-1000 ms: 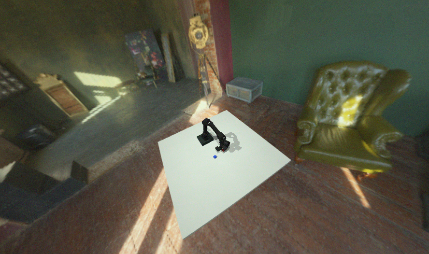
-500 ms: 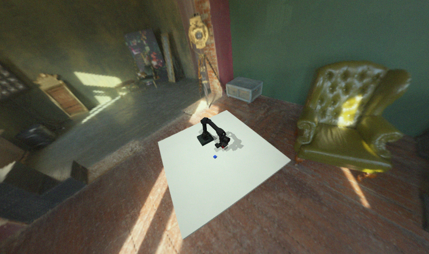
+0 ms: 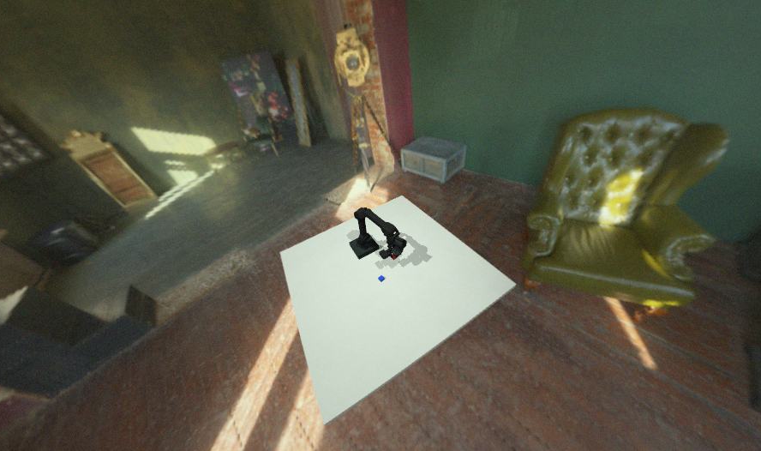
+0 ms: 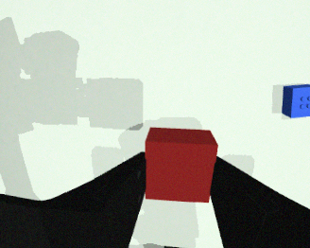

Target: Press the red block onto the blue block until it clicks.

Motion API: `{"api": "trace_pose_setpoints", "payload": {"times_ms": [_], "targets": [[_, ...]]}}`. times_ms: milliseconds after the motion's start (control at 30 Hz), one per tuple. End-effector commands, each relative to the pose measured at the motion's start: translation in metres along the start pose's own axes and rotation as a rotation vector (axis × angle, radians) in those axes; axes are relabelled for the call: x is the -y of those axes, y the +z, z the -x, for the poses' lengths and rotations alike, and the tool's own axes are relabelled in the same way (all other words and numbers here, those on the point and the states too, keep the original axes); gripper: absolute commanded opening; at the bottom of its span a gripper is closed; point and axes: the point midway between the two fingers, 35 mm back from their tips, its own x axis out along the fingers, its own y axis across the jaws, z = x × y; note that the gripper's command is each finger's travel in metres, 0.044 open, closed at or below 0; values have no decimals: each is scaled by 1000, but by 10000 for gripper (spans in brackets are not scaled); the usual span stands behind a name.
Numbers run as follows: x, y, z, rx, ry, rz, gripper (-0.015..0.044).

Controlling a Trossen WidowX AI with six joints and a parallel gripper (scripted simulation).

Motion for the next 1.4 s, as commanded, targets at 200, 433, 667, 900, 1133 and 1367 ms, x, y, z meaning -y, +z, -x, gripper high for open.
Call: {"api": "trace_pose_setpoints", "payload": {"times_ms": [200, 433, 667, 900, 1133, 1367], "targets": [[39, 13, -16, 3, 1, 41, 0], [70, 17, -28, 3, -1, 77, 0], [101, 18, -40, 4, -5, 104, 0], [132, 17, -52, 3, -7, 145, 0], [139, 17, -64, 3, -7, 155, 0], [140, 17, -79, 3, -7, 155, 0]]}}
